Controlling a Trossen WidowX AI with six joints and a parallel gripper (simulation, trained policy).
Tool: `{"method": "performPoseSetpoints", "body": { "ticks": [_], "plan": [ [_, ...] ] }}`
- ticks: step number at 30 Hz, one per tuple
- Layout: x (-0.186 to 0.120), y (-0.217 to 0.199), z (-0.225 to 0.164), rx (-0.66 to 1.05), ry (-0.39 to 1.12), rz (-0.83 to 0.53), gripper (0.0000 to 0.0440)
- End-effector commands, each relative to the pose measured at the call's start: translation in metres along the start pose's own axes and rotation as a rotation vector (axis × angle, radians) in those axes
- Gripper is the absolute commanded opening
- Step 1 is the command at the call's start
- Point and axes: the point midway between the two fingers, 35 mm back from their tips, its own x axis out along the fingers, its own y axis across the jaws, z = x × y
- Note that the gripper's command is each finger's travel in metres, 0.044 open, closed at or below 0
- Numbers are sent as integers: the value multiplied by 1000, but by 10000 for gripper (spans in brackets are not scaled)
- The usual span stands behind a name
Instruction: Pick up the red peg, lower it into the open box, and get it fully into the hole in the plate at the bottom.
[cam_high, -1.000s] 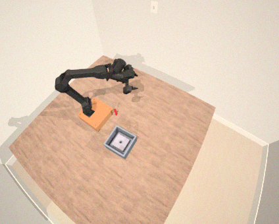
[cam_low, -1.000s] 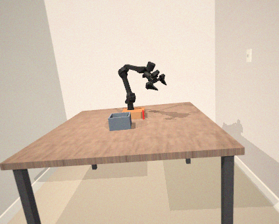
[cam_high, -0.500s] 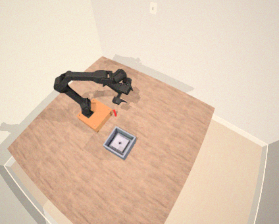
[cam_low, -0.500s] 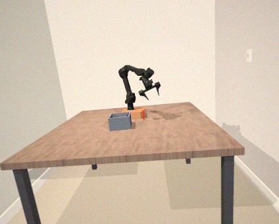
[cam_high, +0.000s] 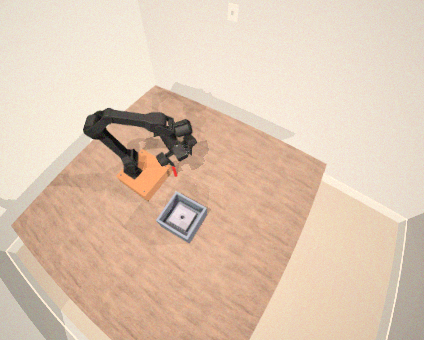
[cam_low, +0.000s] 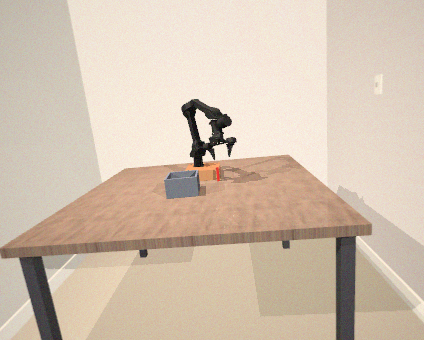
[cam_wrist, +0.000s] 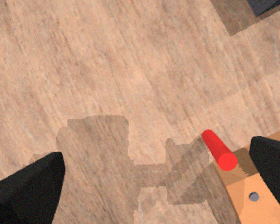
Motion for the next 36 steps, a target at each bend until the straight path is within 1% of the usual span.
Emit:
{"method": "performPoseSetpoints", "body": {
  "ticks": [1, 6, 10, 16, 23, 36],
  "plan": [
    [10, -19, -5, 101, 27, -92, 440],
    [24, -36, -11, 207, 48, -174, 440],
    [36, -43, -15, 273, 53, -208, 440],
    [59, -51, -21, 348, 50, -220, 440],
    [86, -56, -28, 416, 40, -197, 440],
    [86, -46, -38, 400, 60, -180, 273]
  ]
}}
